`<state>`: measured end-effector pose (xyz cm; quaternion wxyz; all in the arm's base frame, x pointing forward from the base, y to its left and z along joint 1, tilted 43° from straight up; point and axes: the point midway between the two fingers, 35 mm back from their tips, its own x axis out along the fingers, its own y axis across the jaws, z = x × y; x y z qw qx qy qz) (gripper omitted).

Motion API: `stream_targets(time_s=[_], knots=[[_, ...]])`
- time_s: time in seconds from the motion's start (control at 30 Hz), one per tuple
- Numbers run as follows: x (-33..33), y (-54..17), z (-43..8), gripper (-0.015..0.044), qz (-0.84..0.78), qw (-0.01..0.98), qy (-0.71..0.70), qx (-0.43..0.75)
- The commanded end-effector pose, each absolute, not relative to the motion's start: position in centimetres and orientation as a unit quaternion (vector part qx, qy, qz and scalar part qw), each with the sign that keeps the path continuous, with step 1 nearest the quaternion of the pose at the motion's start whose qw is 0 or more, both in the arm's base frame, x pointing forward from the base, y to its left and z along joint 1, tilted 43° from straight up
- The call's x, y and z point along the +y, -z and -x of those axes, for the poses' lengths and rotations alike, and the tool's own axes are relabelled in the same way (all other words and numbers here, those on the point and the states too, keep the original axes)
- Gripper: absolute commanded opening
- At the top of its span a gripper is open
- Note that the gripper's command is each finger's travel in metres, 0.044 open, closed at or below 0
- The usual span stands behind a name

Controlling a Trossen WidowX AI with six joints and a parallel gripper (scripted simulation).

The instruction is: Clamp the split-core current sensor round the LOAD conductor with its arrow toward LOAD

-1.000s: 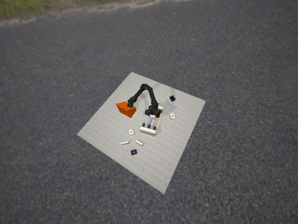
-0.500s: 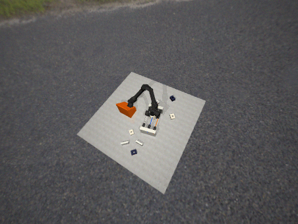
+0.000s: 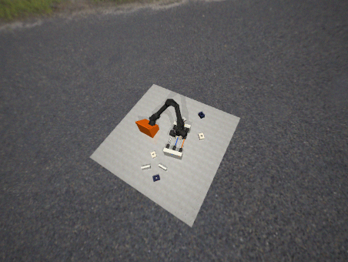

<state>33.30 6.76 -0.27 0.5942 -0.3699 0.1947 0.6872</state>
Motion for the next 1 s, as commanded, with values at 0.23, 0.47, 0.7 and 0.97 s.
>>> stream_targets(time_s=[0.23,0.47,0.7,0.97], knots=[[6.69,0.22,-33.32,0.0347,0.37,0.595,-0.687,0.195],[6.69,0.22,-33.32,0.03,0.37,0.595,-0.687,0.195],[6.69,0.22,-33.32,0.0155,0.37,0.595,-0.687,0.195],[6.69,0.22,-33.32,0.0,0.37,0.595,-0.687,0.195]])
